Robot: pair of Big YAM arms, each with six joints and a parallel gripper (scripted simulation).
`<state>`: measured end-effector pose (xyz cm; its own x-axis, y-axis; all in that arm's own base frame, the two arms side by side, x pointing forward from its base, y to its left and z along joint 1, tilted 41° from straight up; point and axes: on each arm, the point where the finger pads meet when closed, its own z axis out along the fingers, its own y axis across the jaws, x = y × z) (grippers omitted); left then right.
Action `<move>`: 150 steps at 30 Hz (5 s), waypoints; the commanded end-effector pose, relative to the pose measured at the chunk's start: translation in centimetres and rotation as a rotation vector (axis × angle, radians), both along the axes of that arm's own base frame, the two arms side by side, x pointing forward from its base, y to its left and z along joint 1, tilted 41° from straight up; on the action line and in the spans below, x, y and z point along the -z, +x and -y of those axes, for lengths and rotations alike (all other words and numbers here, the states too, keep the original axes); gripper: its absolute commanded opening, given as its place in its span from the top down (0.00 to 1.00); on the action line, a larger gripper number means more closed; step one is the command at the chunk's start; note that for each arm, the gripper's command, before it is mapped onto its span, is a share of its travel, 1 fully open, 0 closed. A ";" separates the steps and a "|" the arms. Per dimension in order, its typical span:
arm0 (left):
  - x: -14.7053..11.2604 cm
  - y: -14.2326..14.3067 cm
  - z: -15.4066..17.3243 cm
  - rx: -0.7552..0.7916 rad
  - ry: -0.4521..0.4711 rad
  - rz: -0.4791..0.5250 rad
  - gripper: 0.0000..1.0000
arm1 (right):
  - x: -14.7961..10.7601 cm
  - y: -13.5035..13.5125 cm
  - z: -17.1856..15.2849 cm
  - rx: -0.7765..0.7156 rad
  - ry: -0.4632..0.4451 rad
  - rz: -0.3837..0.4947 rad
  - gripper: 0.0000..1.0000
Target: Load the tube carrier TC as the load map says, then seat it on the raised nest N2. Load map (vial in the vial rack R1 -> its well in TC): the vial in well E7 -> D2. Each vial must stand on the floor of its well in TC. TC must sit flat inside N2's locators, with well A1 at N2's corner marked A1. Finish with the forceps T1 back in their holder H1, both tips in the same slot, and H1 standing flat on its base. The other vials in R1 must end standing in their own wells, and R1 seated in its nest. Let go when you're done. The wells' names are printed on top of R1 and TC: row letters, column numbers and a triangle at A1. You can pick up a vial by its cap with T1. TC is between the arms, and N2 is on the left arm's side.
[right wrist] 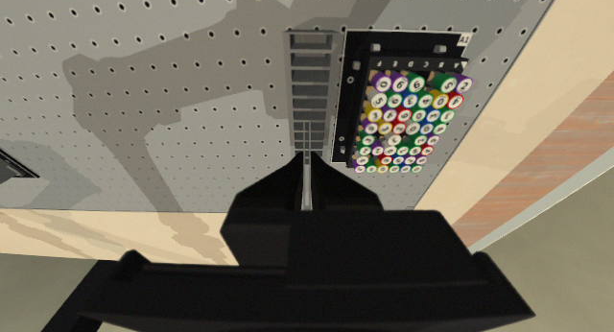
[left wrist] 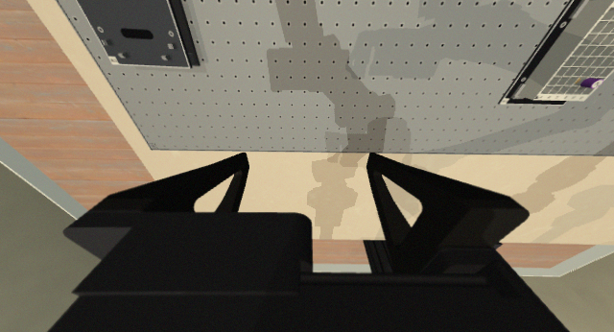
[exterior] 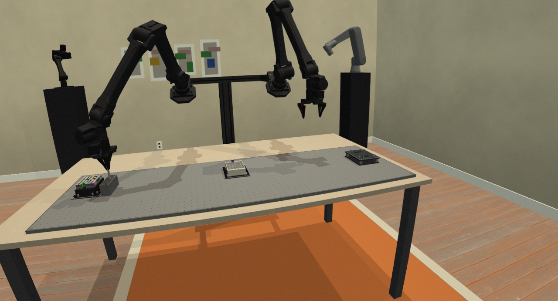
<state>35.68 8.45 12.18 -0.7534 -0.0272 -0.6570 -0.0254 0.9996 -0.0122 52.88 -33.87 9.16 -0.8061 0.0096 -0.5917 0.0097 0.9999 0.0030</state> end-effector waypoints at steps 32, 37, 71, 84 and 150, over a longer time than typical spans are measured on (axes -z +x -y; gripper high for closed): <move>-0.7 0.4 -0.2 0.010 0.013 0.016 0.00 | 0.3 -0.8 0.8 0.010 -0.001 -0.005 0.76; -0.7 0.4 -0.2 0.010 0.013 0.016 0.00 | 0.3 -0.8 0.8 0.010 -0.001 -0.005 0.76; -0.7 0.4 -0.2 0.010 0.013 0.016 0.00 | -2.5 -1.6 0.5 0.001 -0.014 0.012 0.76; -0.7 0.4 -0.2 0.010 0.013 0.016 0.00 | -4.0 -3.4 0.6 0.006 -0.012 0.009 0.76; -0.7 0.4 -0.2 0.010 0.013 0.016 0.00 | -6.1 -9.4 -11.0 -0.021 -0.033 0.110 0.76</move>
<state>35.68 8.45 12.18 -0.7534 -0.0272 -0.6570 -0.0254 0.9996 -0.0122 43.26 -24.17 14.01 -0.7567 -0.0192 -0.6535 -0.0085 0.9998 -0.0195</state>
